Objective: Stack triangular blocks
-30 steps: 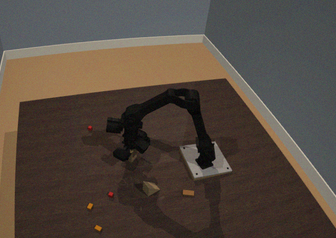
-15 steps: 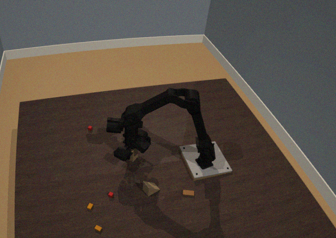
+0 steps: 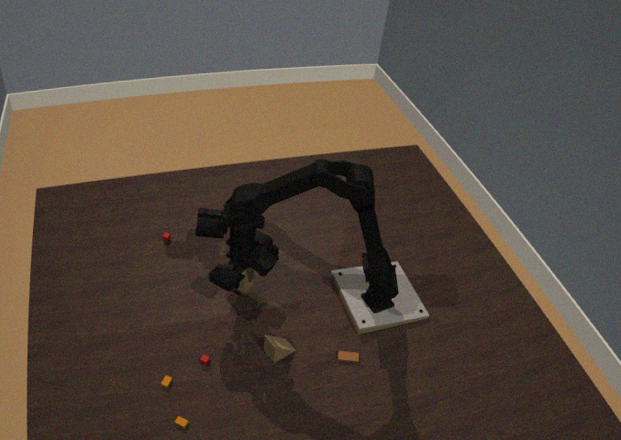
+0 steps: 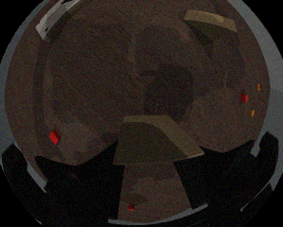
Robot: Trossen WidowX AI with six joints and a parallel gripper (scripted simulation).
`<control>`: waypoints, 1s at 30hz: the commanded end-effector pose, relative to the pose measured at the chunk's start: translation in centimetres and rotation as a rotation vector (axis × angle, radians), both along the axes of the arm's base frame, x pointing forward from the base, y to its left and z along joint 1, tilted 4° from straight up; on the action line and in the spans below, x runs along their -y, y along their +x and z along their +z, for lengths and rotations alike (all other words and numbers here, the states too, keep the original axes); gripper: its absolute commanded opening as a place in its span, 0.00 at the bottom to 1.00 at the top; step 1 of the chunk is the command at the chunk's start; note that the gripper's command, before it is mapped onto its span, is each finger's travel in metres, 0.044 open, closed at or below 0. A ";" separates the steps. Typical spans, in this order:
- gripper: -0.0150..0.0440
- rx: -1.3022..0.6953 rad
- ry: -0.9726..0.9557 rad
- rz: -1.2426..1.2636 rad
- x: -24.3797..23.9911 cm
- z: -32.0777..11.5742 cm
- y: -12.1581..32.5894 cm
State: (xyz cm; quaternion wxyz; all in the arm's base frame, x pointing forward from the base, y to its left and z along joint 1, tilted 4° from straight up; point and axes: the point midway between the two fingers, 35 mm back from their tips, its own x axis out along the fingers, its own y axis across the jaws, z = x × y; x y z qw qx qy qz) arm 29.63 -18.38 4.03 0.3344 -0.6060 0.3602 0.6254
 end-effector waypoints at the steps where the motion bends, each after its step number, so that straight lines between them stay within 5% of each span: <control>1: 0.25 0.004 -0.002 -0.008 0.0 0.2 0.1; 30: 0.25 0.011 -0.029 -0.690 0.0 0.0 -0.1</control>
